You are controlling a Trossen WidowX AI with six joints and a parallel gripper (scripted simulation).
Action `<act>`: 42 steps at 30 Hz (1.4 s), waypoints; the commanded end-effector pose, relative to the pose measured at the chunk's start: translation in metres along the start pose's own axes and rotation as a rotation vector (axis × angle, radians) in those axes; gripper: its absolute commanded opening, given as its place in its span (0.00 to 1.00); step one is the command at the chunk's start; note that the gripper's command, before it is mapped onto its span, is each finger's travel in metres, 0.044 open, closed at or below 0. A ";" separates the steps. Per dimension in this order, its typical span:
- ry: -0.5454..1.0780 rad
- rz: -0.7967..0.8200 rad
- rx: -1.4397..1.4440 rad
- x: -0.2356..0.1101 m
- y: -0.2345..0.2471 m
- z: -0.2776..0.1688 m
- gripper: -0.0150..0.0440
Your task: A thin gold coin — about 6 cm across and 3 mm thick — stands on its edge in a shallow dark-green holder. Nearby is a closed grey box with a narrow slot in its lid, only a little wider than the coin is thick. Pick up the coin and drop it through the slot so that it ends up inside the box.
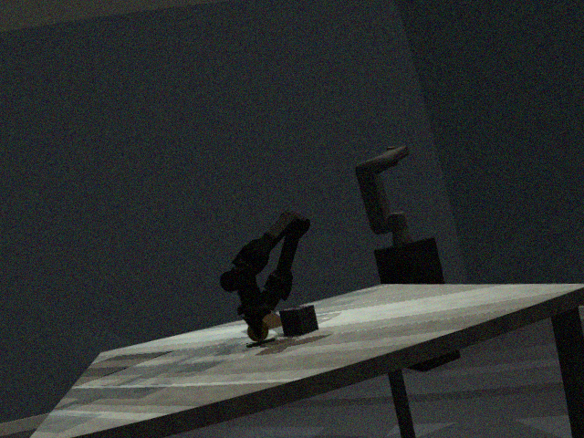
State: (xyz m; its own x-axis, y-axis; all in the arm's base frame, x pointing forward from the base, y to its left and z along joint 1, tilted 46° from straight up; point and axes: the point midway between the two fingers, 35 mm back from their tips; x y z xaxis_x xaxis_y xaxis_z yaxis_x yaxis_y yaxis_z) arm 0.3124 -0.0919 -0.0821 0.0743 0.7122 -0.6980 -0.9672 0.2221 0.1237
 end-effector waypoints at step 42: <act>0.008 -0.008 0.254 -0.088 0.000 0.000 0.25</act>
State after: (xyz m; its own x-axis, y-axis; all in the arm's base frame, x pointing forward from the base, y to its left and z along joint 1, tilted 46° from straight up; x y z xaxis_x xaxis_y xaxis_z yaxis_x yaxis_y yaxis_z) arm 0.3058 -0.1541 -0.0215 0.0805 0.7068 -0.7029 -0.9082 0.3426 0.2404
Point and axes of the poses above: the point midway between the two fingers, 35 mm back from their tips, its own x axis out along the fingers, its own y axis across the jaws, z = x × y, and after that the axes turned 12 degrees about x, right-handed
